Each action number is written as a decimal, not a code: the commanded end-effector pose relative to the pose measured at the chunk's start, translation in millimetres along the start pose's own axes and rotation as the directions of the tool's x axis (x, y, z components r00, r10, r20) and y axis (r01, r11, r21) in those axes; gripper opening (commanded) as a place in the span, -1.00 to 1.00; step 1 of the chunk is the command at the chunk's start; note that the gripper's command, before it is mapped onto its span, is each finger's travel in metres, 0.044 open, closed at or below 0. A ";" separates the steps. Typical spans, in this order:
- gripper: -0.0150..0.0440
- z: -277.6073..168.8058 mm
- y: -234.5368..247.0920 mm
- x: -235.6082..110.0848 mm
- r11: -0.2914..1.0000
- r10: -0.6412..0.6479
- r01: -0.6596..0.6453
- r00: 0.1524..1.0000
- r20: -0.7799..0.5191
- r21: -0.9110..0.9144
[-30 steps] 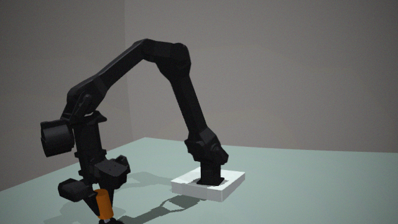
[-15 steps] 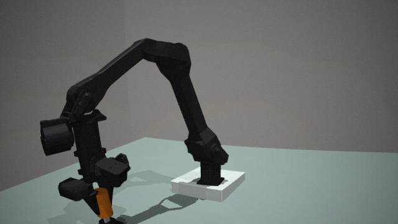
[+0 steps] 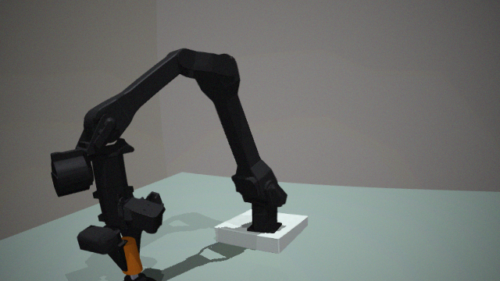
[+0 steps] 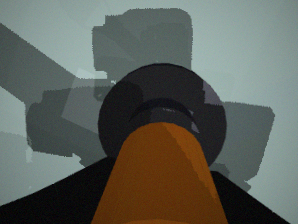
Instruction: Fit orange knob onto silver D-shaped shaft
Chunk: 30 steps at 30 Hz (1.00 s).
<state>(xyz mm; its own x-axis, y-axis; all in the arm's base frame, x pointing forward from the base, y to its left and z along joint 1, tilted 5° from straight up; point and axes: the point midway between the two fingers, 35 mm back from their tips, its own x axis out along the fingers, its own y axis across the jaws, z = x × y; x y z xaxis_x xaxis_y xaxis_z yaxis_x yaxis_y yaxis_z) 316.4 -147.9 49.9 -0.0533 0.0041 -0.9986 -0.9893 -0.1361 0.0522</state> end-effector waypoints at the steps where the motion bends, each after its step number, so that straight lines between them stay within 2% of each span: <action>1: -0.49 -0.3 -0.1 1.2 1.000 0.000 0.000 1.000 -0.001 -0.007; 30: -0.49 -0.3 -0.4 -3.8 1.000 0.000 0.000 1.000 -0.001 -0.015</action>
<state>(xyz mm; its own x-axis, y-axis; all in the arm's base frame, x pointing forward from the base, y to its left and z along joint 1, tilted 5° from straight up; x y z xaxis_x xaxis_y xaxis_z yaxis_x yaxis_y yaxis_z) 315.9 -147.7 50.4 -0.0565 0.0056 -0.9984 -0.9886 -0.1401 0.0551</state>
